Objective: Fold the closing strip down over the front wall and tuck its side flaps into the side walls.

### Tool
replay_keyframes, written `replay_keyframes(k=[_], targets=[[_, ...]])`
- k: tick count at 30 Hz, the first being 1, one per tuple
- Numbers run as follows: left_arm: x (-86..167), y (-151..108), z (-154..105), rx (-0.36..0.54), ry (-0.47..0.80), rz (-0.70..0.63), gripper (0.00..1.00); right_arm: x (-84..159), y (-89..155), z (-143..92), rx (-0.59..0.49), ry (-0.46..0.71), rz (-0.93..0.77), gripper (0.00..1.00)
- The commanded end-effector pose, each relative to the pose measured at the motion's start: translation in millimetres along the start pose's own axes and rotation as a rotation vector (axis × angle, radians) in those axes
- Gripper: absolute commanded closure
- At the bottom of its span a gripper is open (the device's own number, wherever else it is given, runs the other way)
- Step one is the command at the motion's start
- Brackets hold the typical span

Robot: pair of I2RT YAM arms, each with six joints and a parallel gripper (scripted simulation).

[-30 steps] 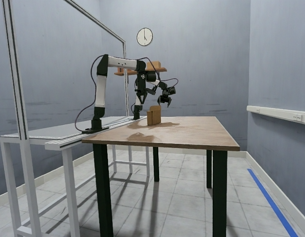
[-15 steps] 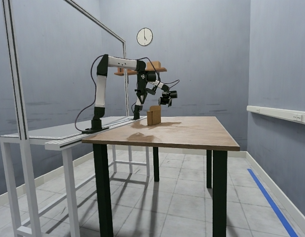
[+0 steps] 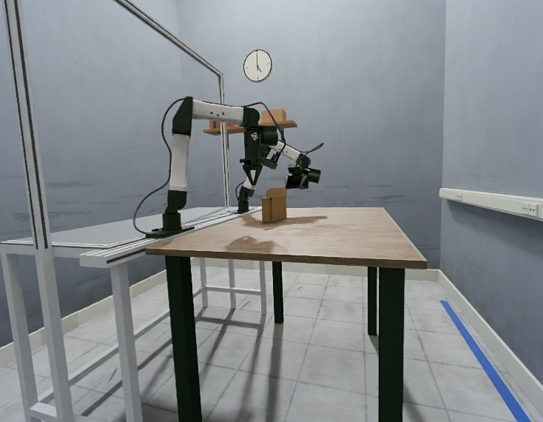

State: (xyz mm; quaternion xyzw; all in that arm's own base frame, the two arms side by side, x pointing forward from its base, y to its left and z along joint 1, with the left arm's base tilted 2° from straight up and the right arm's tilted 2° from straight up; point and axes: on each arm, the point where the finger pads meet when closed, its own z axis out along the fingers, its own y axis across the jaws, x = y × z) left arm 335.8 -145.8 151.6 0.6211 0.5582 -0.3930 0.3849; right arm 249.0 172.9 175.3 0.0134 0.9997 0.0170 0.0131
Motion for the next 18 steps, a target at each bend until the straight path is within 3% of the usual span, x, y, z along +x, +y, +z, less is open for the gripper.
replay_keyframes(k=[1, 18], targets=[[-0.9, -9.0, 4.4, 0.132, -0.042, 0.052, 0.2, -0.3, -1.0, -4.9, -0.005, -0.011, 0.005, 0.99], [13.7, -16.9, 18.7, 0.139, -0.062, 0.007, 0.2, -0.3, -1.0, -4.9, -0.005, -0.011, 0.005, 0.99]])
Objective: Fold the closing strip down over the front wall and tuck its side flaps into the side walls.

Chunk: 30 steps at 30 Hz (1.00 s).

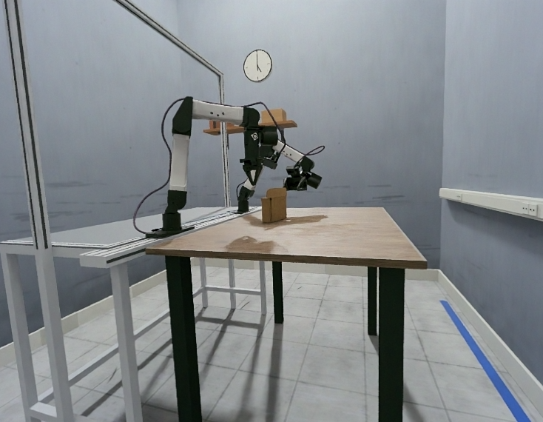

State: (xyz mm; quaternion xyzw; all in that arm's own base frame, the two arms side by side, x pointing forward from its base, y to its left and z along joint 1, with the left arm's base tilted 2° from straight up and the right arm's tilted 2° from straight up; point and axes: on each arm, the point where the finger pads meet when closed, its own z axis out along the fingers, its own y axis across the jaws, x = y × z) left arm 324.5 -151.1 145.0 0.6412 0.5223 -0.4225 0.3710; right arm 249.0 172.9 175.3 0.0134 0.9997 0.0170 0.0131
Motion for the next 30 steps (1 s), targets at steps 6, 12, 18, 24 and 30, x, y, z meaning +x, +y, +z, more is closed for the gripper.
replay_keyframes(k=[6, 12, 18, 24, 30], targets=[[18.9, 1.4, 17.4, 0.028, -0.024, 0.014, 0.2, -0.3, -1.0, -4.9, -0.005, -0.011, 0.005, 0.99], [23.8, 2.6, 22.4, 0.027, -0.023, 0.02, 0.2, -0.3, -1.0, -4.9, -0.005, -0.011, 0.005, 0.99], [35.8, -3.1, 32.6, 0.035, -0.027, -0.009, 0.2, -0.3, -1.0, -4.9, -0.005, -0.011, 0.005, 0.99], [42.1, -3.4, 38.2, 0.035, -0.026, -0.009, 0.2, -0.3, -1.0, -4.9, -0.005, -0.011, 0.005, 0.99], [30.4, -2.4, 38.5, 0.021, -0.021, 0.029, 0.2, -0.3, -1.0, -4.9, -0.005, -0.011, 0.005, 0.99]])
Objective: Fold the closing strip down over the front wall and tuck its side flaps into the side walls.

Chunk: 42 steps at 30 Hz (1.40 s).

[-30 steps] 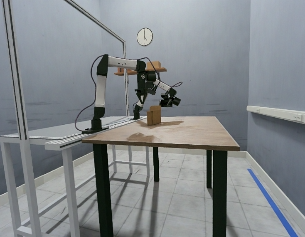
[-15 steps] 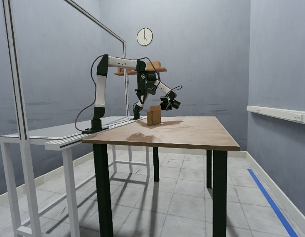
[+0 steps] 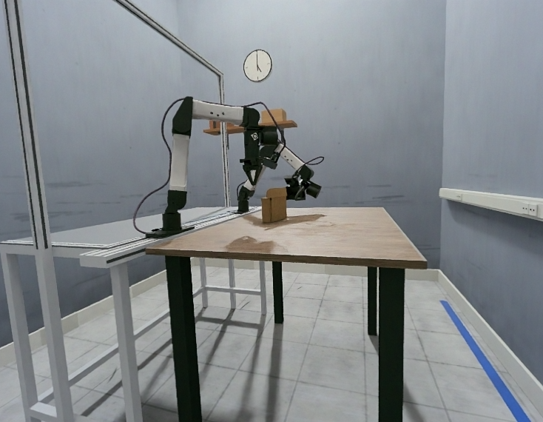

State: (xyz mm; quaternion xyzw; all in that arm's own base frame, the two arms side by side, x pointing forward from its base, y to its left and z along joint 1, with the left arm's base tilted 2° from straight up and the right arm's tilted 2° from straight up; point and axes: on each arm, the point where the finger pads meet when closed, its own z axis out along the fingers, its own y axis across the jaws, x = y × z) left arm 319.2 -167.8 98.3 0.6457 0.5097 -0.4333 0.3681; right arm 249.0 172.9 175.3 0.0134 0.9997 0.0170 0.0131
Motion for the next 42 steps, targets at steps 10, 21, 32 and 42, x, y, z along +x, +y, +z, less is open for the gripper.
replay_keyframes(k=[10, 21, 32, 42], targets=[[-10.9, 1.9, 20.2, -0.012, -0.004, 0.034, 0.2, -0.3, -1.0, -4.9, -0.005, -0.011, 0.005, 0.99], [-10.3, 1.7, 31.3, -0.01, -0.003, 0.033, 0.2, -0.3, -1.0, -4.9, -0.005, -0.011, 0.005, 0.99], [-10.8, 1.7, 37.1, -0.011, -0.002, 0.035, 0.2, -0.3, -1.0, -4.9, -0.005, -0.011, 0.005, 0.99], [-11.0, 1.7, 43.6, -0.011, -0.004, 0.035, 0.2, -0.3, -1.0, -4.9, -0.005, -0.011, 0.005, 0.99]])
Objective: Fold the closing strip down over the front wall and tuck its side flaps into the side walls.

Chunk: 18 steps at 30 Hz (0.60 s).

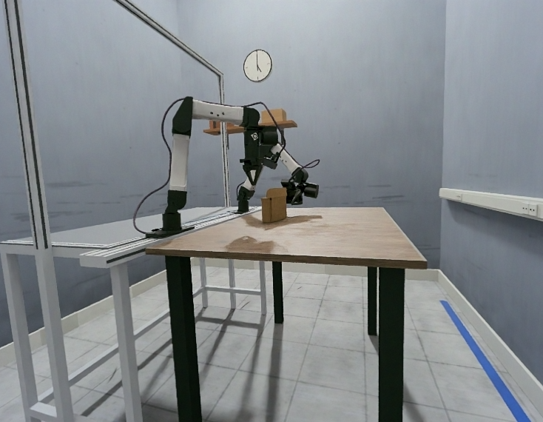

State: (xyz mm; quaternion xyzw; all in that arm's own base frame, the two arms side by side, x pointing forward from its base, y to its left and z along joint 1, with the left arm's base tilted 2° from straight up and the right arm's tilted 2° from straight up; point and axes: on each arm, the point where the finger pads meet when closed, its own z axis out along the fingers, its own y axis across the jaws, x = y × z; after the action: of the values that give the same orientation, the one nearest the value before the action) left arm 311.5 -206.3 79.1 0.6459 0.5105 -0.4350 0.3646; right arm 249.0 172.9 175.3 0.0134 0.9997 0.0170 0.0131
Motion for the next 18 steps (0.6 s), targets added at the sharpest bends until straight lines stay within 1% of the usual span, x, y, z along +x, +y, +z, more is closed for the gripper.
replay_keyframes(k=[1, 18], targets=[[-15.2, 1.7, 0.8, -0.016, -0.006, 0.04, 0.2, -0.3, -1.0, -4.9, -0.005, -0.011, 0.005, 0.99], [-15.4, 1.7, 10.7, -0.016, -0.007, 0.041, 0.2, -0.3, -1.0, -4.9, -0.005, -0.011, 0.005, 0.99]])
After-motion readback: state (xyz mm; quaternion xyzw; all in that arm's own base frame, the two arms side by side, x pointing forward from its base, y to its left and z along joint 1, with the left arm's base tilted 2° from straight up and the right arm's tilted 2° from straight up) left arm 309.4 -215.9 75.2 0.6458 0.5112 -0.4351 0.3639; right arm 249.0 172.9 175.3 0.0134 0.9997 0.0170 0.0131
